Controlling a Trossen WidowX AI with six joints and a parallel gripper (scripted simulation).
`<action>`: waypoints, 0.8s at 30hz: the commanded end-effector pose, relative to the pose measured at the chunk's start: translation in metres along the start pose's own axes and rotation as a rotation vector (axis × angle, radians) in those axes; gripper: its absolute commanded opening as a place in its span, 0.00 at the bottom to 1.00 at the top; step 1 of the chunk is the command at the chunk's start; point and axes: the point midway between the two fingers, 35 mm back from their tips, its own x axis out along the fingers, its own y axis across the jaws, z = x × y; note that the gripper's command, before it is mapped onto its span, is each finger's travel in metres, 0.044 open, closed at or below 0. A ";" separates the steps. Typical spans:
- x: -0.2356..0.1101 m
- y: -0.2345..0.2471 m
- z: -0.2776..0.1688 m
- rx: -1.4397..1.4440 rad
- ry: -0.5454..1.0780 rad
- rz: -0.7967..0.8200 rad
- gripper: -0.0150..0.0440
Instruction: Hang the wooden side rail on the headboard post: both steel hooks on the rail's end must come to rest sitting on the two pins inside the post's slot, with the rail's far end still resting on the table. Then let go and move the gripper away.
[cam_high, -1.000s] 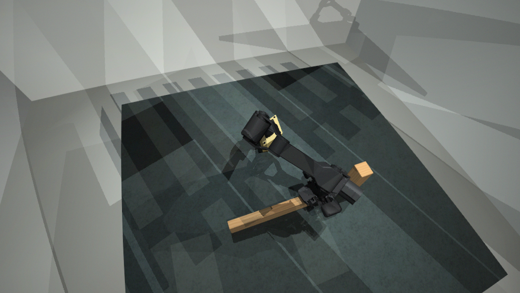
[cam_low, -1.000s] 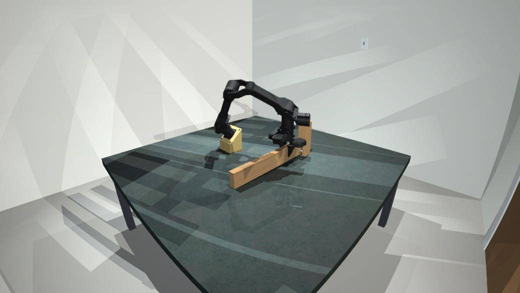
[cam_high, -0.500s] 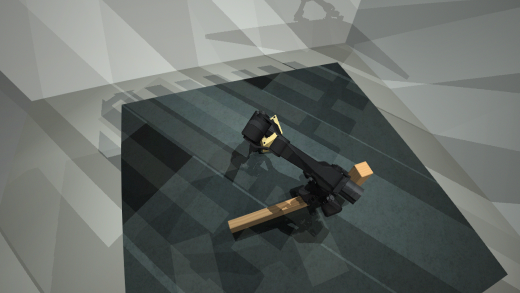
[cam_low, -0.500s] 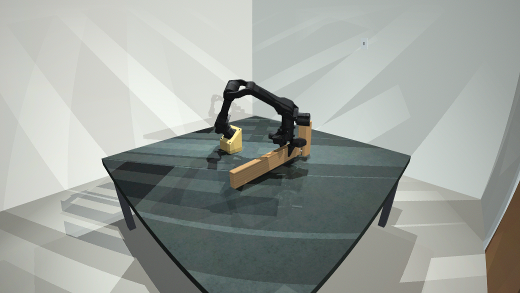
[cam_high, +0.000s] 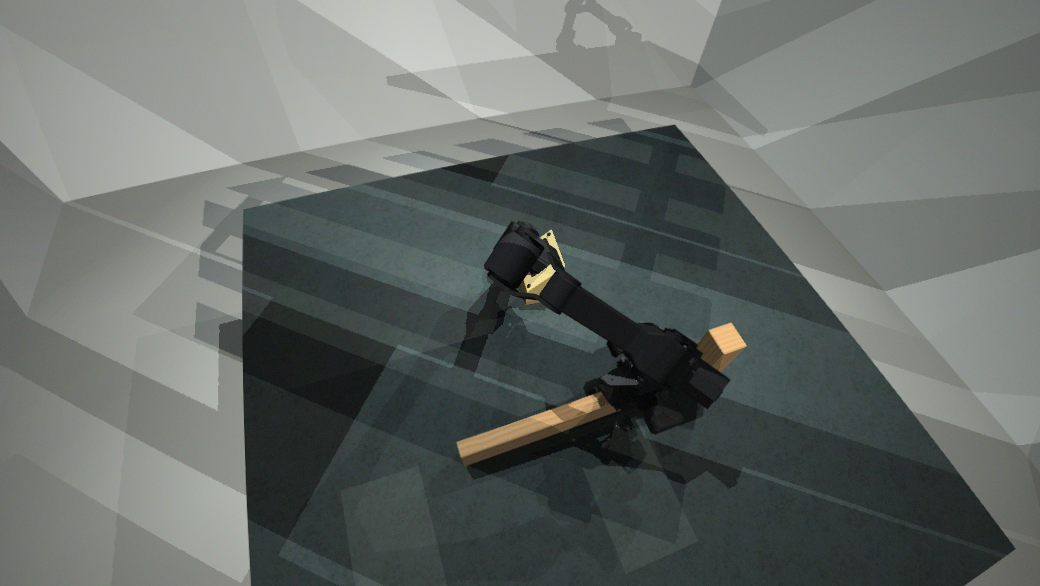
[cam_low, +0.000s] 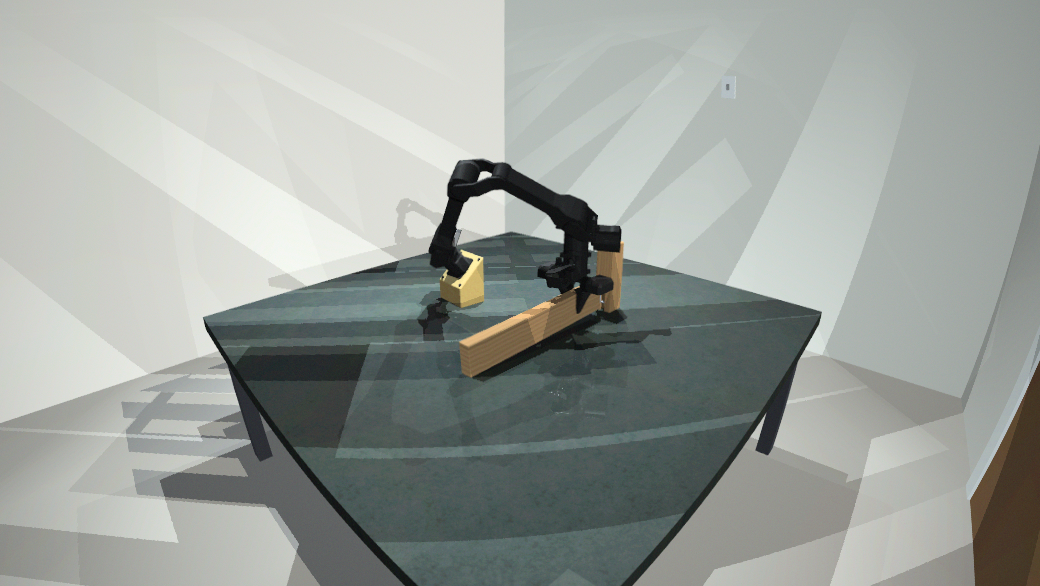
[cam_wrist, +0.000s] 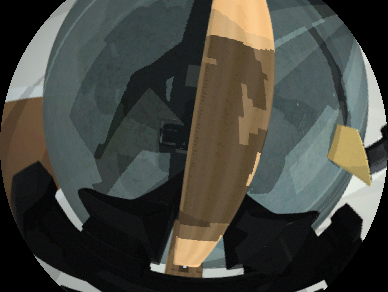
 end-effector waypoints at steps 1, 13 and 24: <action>-0.003 0.000 -0.003 -0.002 0.004 0.006 0.25; -0.002 0.001 -0.004 -0.002 0.004 0.006 0.25; -0.003 0.001 -0.005 -0.002 0.004 0.006 0.25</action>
